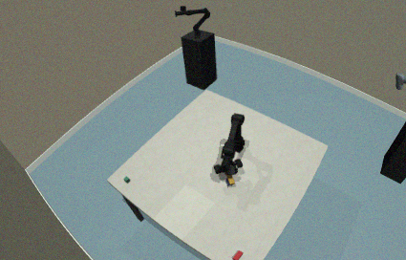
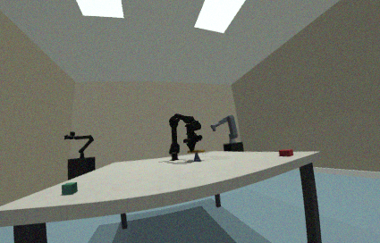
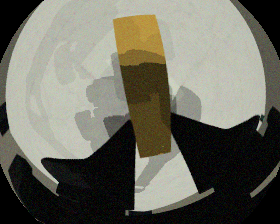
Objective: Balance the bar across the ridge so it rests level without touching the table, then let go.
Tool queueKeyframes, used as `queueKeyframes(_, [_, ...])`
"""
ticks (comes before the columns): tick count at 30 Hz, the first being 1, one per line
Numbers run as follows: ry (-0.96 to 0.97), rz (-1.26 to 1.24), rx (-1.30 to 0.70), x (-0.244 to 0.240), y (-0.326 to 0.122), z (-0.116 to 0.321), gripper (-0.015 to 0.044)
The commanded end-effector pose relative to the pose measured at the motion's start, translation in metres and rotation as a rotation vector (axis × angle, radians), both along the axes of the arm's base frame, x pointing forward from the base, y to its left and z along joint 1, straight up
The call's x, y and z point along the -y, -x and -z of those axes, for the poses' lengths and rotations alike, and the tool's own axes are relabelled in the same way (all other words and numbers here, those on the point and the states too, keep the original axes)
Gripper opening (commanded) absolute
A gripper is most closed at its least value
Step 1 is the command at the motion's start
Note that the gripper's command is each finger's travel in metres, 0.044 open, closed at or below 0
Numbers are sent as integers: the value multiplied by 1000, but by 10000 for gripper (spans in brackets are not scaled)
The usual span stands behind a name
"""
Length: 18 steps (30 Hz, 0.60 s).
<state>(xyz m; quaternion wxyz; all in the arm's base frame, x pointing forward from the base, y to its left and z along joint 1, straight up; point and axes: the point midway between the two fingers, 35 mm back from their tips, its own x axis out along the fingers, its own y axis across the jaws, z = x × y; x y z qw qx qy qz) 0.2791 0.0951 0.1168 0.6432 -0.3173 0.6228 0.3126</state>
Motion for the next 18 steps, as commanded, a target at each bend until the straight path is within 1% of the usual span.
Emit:
queueKeyframes(1, [-3,-5,0,0,0,1,0])
queueKeyframes(18, [-3,-5,-1,0,0,2,0])
